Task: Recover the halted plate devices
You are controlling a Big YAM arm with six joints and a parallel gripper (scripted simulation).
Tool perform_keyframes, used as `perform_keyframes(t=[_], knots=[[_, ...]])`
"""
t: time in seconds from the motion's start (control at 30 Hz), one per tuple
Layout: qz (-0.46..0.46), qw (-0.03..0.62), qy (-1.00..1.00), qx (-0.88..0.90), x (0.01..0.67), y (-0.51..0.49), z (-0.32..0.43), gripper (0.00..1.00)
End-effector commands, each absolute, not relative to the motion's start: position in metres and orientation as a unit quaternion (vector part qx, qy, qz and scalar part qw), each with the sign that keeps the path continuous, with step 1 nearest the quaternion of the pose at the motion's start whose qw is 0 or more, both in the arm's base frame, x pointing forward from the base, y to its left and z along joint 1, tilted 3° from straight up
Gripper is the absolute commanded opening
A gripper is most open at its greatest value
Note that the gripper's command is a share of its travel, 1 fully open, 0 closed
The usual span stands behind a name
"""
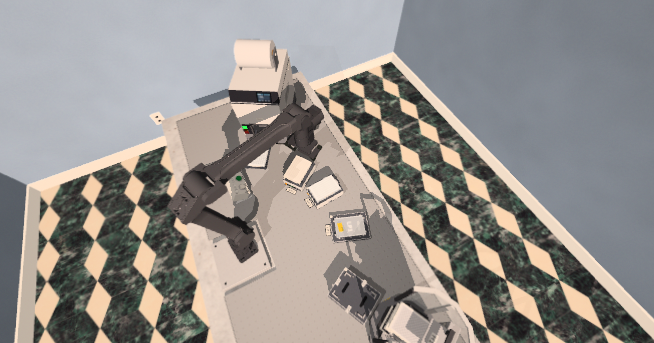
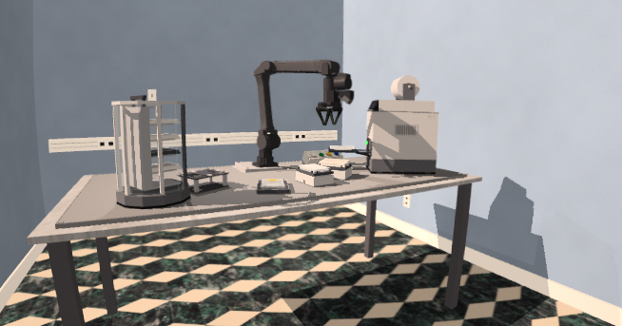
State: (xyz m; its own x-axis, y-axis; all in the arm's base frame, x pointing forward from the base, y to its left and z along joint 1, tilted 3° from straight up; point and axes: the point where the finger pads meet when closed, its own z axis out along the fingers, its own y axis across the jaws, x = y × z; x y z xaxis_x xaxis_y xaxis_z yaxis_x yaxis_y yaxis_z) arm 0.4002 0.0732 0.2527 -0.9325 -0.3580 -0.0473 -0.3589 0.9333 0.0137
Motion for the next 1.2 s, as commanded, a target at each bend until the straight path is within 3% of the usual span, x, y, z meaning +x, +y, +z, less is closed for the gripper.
perform_keyframes(t=[0.0,0.67,1.17], knots=[[0.010,0.023,0.984,-0.175,0.397,0.084,0.252,1.00],[0.014,0.044,0.983,-0.175,0.401,0.148,0.271,1.00],[0.007,0.031,0.925,-0.378,0.359,0.177,0.258,1.00]])
